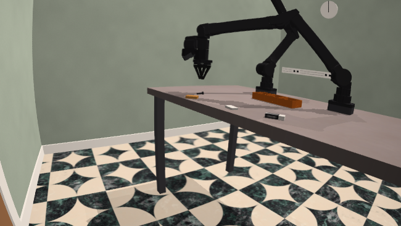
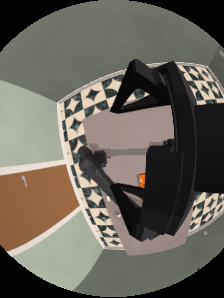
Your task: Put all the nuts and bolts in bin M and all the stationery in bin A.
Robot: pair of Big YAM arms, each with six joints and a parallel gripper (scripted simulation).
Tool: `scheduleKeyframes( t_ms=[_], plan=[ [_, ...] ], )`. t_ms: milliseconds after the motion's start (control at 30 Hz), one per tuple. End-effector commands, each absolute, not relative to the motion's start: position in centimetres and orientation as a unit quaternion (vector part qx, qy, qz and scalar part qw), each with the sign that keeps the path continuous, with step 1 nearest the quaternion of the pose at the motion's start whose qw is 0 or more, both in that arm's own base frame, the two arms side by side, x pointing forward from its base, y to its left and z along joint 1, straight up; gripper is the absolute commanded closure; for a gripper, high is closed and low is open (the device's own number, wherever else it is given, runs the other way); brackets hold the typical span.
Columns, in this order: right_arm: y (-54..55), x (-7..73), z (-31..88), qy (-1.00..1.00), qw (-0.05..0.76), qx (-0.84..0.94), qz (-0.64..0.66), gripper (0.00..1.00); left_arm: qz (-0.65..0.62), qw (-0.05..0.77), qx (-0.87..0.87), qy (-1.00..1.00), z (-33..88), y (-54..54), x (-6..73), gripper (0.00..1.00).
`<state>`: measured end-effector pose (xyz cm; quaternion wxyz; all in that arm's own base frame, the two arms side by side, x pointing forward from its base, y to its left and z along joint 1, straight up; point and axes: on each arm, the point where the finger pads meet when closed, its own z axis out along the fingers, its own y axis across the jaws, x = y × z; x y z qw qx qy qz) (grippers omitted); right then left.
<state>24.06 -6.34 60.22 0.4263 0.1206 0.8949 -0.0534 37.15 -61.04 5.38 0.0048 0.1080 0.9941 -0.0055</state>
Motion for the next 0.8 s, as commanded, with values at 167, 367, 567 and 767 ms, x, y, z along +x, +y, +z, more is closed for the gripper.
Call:
scheduleKeyframes(
  t_ms=[167, 367, 567, 767],
  plan=[
    [-6.3, 23.5, 60.3, 0.896, 0.425, 0.118, -0.056, 0.0, 0.003, -0.003, 0.093, 0.996, 3.9, -59.9, 38.6, 0.71],
    [-6.3, 23.5, 60.3, 0.896, 0.425, 0.118, -0.056, 0.0, -0.002, 0.001, 0.099, 0.995, 4.2, -61.3, 37.3, 0.71],
    [-6.3, 23.5, 60.3, 0.896, 0.425, 0.118, -0.056, 0.0, -0.006, 0.004, 0.092, 0.996, 4.5, -60.7, 38.9, 0.71],
    [-6.3, 23.5, 60.3, 0.896, 0.425, 0.118, -0.056, 0.0, -0.009, 0.007, 0.1, 0.995, 4.8, -61.5, 38.1, 0.71]
  ],
)
